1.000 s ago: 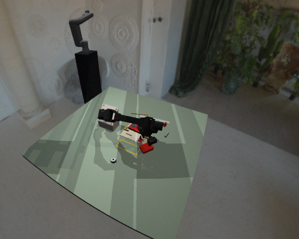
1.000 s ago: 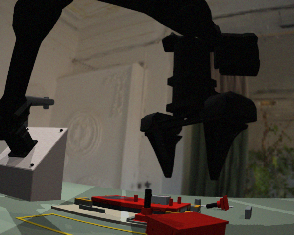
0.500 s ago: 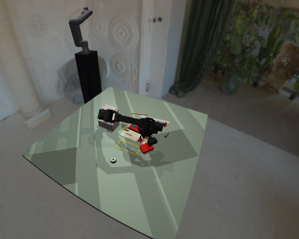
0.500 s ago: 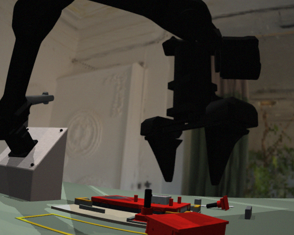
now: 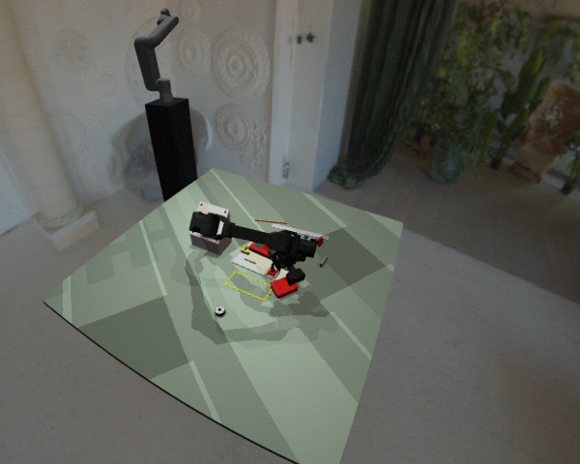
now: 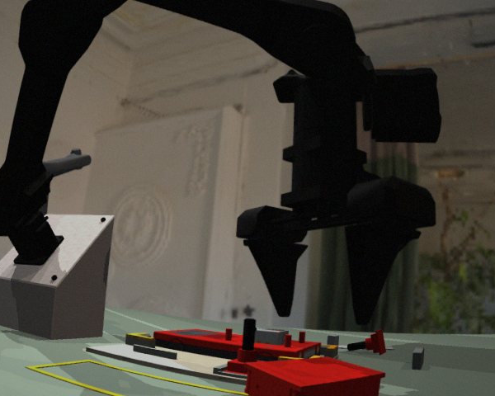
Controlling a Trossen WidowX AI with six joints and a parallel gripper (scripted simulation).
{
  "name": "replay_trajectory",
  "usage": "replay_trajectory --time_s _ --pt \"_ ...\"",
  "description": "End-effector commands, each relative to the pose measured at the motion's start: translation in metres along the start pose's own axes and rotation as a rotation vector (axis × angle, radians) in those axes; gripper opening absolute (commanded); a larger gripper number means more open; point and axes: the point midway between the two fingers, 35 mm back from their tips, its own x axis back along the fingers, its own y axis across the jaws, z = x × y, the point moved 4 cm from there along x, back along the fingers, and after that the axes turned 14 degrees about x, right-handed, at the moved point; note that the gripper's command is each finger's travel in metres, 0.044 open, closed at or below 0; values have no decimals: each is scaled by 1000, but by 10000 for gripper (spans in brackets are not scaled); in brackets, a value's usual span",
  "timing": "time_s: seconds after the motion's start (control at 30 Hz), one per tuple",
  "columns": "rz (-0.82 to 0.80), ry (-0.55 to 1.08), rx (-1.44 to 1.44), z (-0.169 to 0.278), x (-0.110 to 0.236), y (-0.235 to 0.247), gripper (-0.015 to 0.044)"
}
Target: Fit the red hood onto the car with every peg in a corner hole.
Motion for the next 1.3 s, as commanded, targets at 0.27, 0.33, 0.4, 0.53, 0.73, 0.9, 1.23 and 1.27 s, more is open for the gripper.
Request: replay_trajectory --time_s 0.27,0.33,0.4,0.53,0.73,0.9,1.23,1.27 --pt "-2 5 7 0 -10 1 440" --pt "-2 5 7 0 -11 1 440" --pt "-2 5 7 0 -12 1 440" --pt "-2 6 7 0 -15 1 440" --pt "-2 6 7 0 -19 1 440" --pt "-2 6 7 0 -22 1 440" --pt "-1 6 7 0 -28 1 440" --pt "-1 6 7 0 -29 1 440"
